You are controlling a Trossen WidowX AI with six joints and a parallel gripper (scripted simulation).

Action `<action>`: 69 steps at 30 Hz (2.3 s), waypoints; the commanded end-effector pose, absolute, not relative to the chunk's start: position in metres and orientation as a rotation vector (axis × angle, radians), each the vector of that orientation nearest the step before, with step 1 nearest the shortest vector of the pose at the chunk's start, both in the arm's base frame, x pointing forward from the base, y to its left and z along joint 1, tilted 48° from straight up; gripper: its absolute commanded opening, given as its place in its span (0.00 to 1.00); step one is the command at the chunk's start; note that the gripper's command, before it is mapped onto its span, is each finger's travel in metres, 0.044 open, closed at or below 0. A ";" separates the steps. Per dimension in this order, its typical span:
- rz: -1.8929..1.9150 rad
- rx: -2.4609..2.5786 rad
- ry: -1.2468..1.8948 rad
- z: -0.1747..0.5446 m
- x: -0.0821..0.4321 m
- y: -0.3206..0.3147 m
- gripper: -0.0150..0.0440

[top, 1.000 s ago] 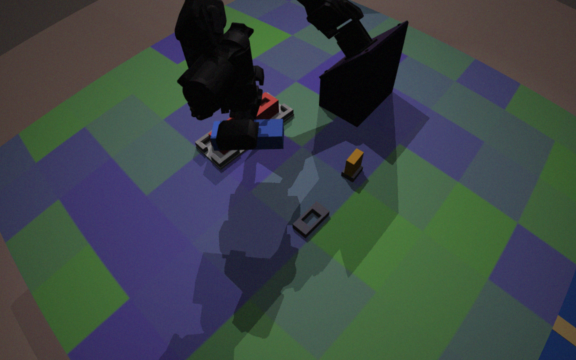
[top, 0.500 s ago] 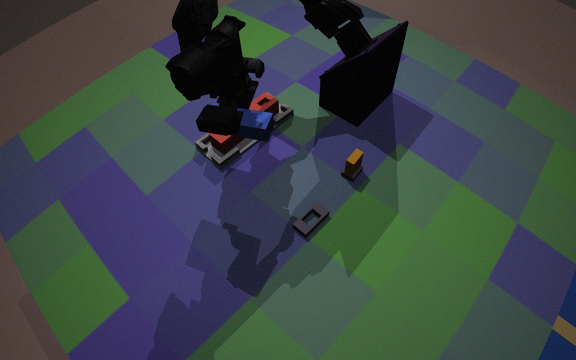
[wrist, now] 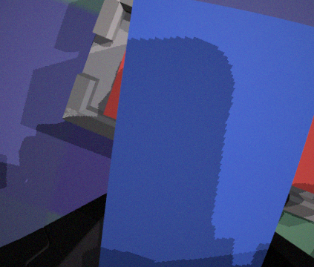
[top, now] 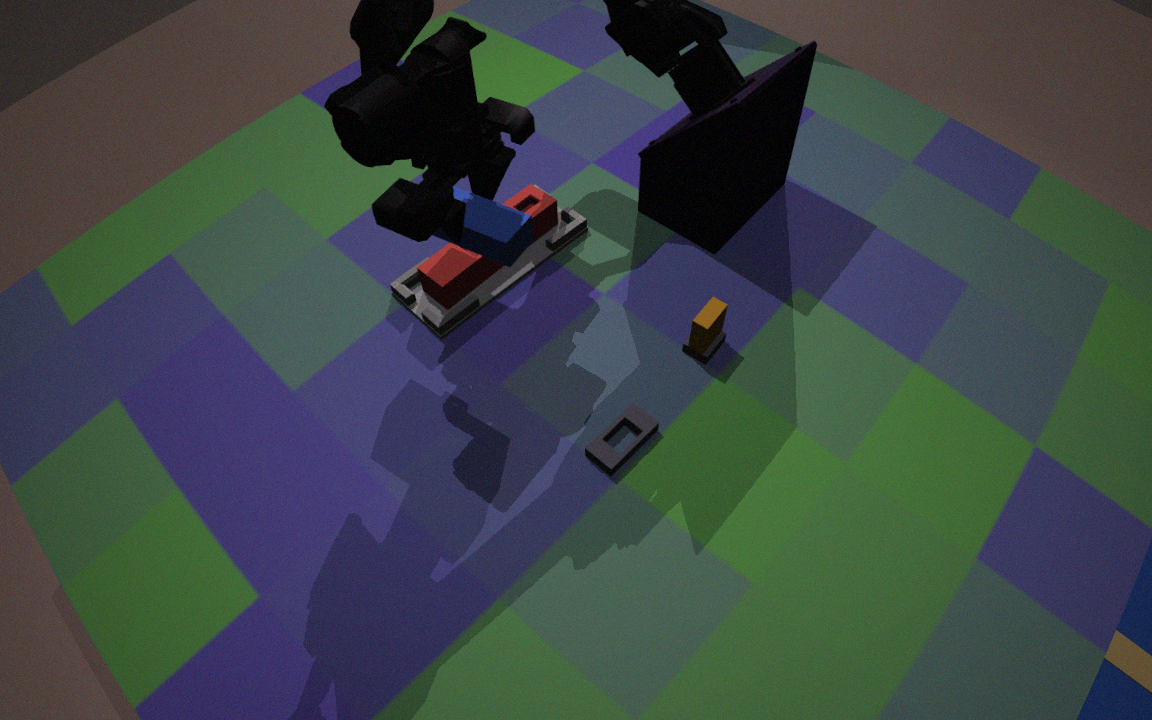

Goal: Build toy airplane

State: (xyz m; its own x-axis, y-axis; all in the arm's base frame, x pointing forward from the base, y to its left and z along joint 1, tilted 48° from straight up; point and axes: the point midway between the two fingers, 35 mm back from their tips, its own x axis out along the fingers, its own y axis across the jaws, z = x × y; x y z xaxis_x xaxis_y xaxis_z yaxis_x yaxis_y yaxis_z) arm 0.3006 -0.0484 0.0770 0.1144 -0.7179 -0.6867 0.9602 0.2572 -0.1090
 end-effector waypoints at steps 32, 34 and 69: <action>-1.359 0.559 0.572 0.094 0.282 -0.074 0.58; -1.359 0.559 0.572 0.094 0.282 -0.074 0.58; -1.359 0.559 0.572 0.075 0.287 -0.096 0.58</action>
State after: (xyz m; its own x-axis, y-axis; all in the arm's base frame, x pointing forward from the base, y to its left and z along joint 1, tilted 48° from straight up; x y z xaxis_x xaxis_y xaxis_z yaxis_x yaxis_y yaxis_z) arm 0.2867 -0.0918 0.0812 0.1230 -0.7326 -0.6694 0.9914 0.1211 0.0496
